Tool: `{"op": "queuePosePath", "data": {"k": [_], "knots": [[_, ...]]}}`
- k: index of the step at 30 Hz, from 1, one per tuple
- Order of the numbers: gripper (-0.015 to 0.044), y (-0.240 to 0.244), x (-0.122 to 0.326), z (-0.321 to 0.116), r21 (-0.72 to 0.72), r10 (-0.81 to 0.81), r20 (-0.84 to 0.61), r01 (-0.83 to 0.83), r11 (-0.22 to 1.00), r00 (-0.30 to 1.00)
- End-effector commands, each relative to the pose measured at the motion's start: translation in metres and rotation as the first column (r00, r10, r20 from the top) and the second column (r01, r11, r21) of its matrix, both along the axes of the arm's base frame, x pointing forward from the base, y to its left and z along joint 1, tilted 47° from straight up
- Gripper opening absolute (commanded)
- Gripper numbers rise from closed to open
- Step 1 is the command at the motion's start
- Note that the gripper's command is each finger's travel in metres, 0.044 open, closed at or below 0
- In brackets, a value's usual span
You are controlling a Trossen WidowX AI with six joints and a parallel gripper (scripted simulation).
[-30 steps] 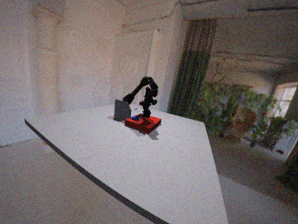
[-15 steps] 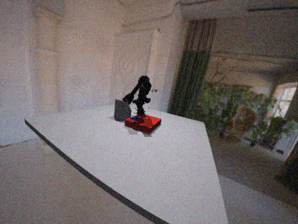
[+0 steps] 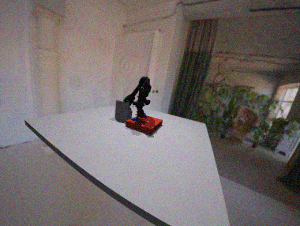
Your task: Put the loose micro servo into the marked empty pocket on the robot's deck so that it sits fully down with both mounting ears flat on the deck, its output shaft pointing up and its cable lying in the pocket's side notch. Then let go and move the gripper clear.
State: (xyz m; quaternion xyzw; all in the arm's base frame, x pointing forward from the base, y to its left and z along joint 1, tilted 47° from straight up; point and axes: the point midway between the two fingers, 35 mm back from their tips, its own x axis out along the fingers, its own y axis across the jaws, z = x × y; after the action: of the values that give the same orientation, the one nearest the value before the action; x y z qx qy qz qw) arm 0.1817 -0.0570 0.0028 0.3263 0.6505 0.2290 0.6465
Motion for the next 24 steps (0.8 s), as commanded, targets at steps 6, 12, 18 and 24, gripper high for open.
{"op": "queuePosePath", "data": {"k": [6, 12, 18, 24], "knots": [[0.0000, 0.0058, 0.0008, -0.0048, 0.001, -0.005, 0.001, 0.005, 1.000, 1.000], [0.0000, 0.0058, 0.0008, -0.0048, 0.001, -0.005, 0.001, 0.005, 1.000, 1.000], [0.0000, 0.0074, 0.0010, -0.0064, 0.001, -0.005, 0.001, 0.005, 1.000, 1.000], [0.0000, 0.0115, 0.0013, -0.0102, 0.002, -0.005, 0.002, 0.005, 1.000, 1.000]]}}
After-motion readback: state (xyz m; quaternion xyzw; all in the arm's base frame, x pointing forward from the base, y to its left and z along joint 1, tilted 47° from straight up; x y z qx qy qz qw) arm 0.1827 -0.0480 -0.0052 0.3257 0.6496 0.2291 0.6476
